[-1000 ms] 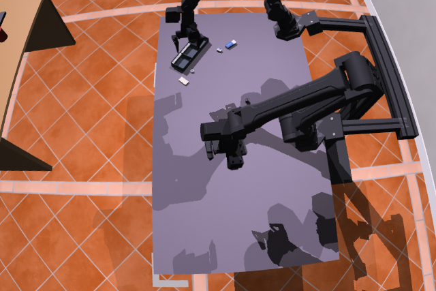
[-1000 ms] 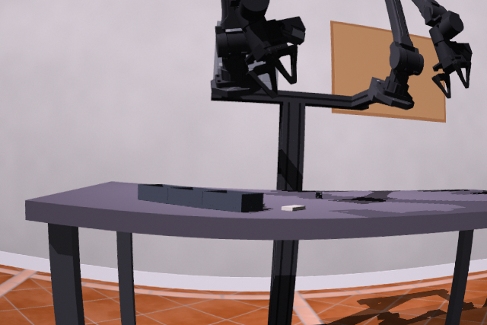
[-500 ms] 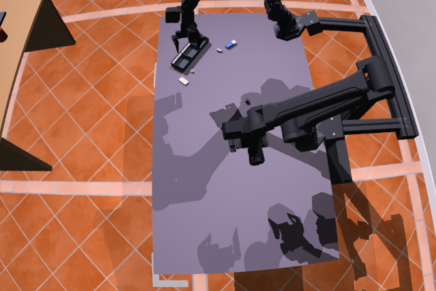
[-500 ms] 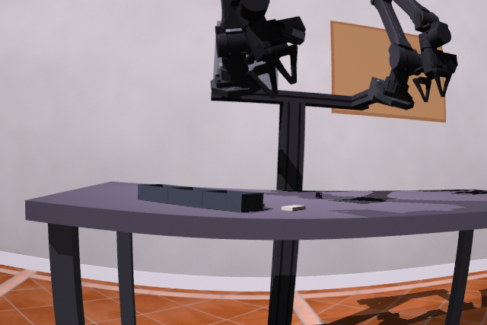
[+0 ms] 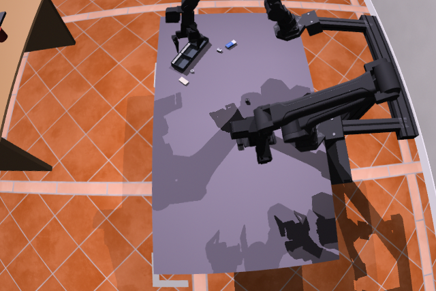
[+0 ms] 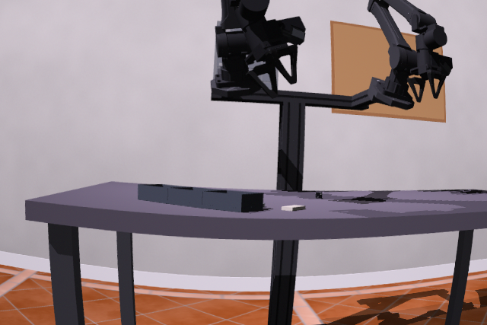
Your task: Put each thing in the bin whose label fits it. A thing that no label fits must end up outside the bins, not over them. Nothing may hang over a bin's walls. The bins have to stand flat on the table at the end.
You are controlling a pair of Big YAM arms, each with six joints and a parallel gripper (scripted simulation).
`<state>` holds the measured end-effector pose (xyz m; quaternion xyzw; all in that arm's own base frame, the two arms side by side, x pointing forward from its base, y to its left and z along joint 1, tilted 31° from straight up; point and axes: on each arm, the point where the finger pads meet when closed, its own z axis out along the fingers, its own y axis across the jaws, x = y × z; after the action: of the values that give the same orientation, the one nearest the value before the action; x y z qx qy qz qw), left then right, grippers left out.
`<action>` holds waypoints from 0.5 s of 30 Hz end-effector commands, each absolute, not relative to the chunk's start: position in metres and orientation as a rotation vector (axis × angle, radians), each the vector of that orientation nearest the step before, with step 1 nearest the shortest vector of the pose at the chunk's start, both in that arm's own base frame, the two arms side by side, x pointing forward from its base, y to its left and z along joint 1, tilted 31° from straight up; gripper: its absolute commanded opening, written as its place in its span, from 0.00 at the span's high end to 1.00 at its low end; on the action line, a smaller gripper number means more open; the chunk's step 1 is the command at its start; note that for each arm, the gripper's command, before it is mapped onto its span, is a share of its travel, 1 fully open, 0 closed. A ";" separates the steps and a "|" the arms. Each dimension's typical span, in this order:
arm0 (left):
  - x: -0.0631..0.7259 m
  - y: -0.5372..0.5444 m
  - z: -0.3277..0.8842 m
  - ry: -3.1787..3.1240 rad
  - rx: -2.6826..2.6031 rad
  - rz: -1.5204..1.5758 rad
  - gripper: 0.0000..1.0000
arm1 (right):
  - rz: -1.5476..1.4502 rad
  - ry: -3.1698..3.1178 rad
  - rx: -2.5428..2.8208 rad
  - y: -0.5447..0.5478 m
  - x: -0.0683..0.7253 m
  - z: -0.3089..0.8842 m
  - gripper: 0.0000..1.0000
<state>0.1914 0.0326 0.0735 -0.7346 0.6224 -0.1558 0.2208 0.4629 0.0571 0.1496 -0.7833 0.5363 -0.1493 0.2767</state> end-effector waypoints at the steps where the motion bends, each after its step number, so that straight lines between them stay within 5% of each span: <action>1: 0.187 0.039 0.072 1.677 -2.078 -0.417 0.00 | -0.409 1.434 -2.100 0.058 0.464 0.154 0.00; 15: 0.187 0.039 0.072 1.677 -2.078 -0.417 0.00 | -0.401 1.440 -2.104 0.057 0.463 0.150 0.00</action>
<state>0.1902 0.0378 0.0733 -0.7436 0.6117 -0.1527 0.2224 0.4629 0.0571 0.1496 -0.7833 0.5363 -0.1493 0.2767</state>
